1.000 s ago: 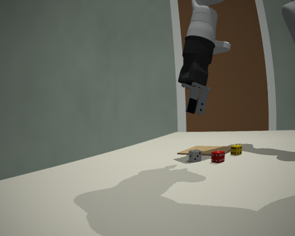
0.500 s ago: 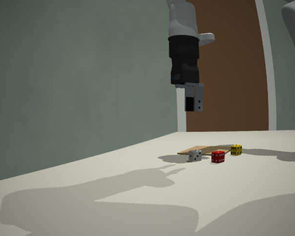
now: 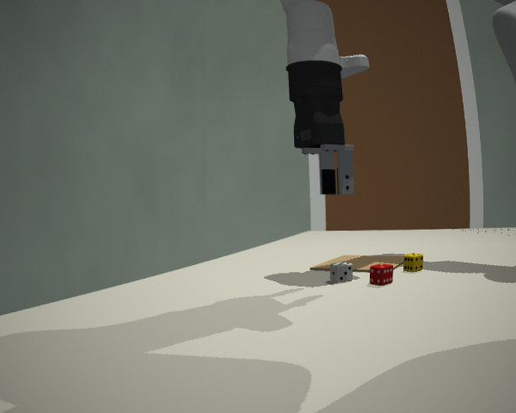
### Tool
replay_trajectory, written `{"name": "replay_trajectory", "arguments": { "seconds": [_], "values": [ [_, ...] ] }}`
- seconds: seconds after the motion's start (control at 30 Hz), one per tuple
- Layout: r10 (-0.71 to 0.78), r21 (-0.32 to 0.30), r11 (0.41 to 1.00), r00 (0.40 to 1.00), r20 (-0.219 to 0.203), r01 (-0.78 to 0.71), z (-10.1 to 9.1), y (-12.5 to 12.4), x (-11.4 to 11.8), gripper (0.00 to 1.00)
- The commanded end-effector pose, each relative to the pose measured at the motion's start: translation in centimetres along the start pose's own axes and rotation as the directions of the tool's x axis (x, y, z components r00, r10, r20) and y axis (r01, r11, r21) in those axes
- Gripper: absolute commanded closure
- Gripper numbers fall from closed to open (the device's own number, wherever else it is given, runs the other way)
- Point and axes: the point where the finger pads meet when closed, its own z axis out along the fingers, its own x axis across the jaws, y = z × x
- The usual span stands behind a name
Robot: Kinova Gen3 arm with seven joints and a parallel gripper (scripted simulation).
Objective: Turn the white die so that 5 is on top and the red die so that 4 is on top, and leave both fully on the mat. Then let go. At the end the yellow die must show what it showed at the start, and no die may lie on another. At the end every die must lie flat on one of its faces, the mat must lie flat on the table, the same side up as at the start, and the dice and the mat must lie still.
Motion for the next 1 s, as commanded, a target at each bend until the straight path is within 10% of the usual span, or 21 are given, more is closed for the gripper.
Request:
{"name": "replay_trajectory", "arguments": {
  "seconds": [0.0,0.57,0.97],
  "values": [
    [-0.005,0.005,1.0,1.0,0.0,0.005,-0.1,0.0,0.1,0.0],
    [-0.041,0.007,0.999,0.999,-0.002,0.041,0.0,-0.1,0.1,0.0],
    [-0.377,0.015,0.926,0.926,-0.018,0.377,1.0,-1.0,0.1,0.0]
  ]
}}
